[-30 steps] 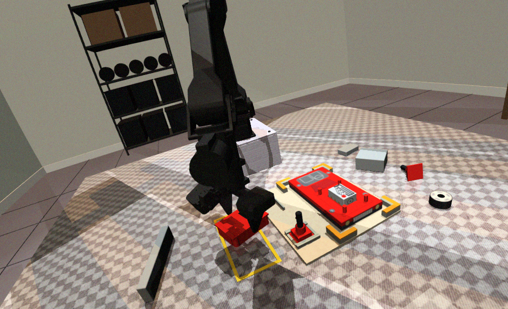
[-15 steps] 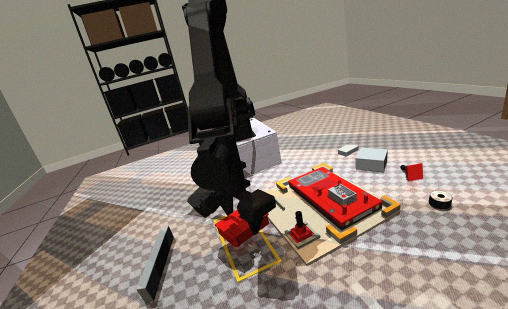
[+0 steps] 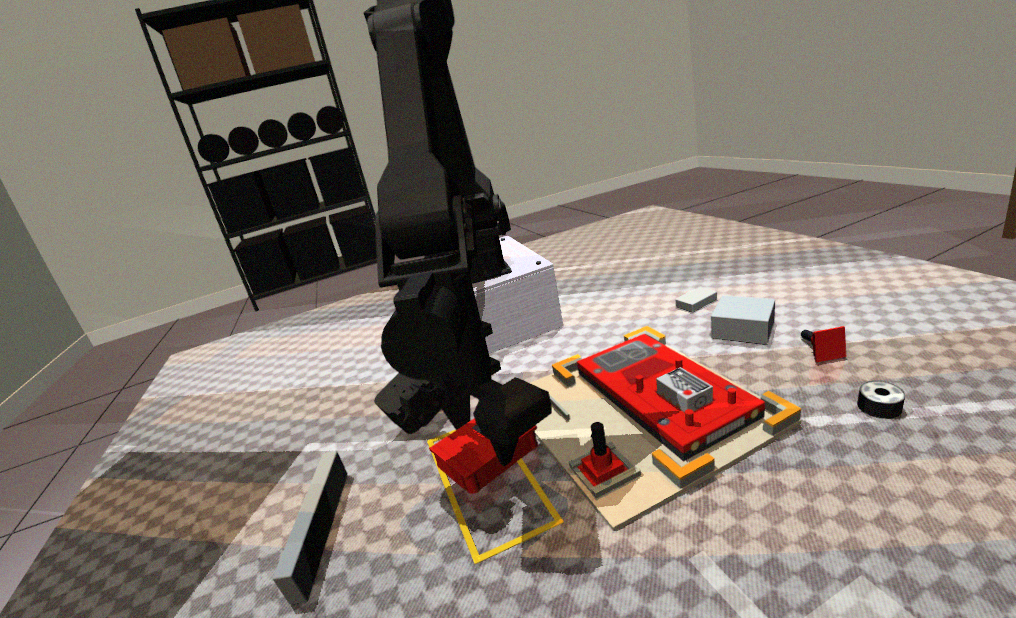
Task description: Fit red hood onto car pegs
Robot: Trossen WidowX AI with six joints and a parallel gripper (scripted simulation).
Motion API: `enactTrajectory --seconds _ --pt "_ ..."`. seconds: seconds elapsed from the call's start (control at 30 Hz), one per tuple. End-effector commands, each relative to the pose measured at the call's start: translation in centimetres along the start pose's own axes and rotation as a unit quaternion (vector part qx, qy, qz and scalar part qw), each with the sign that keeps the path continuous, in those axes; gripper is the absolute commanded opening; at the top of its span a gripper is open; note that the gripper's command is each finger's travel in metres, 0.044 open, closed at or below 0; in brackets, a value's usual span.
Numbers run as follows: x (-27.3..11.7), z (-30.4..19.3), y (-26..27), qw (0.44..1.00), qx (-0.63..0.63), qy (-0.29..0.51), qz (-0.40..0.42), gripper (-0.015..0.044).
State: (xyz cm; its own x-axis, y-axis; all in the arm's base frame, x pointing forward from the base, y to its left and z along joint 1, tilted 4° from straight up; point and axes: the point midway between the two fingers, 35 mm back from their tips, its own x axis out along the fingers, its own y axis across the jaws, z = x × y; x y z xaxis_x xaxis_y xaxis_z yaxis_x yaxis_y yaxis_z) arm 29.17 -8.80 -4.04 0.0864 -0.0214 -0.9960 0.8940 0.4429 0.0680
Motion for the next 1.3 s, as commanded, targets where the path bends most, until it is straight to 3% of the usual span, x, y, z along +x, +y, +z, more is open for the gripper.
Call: enactTrajectory --seconds 0.0,0.2,0.83,1.27 --pt "-0.3 0.0 0.0 1.0 0.0 0.0 0.0 0.0144" --pt "-2.2 0.0 0.0 1.0 0.0 0.0 0.0 0.0" --pt "-9.6 0.1 0.0 1.0 0.0 -0.001 0.001 0.0" --pt "-9.5 -1.4 2.2 0.997 -0.08 -0.005 -0.005 0.0"
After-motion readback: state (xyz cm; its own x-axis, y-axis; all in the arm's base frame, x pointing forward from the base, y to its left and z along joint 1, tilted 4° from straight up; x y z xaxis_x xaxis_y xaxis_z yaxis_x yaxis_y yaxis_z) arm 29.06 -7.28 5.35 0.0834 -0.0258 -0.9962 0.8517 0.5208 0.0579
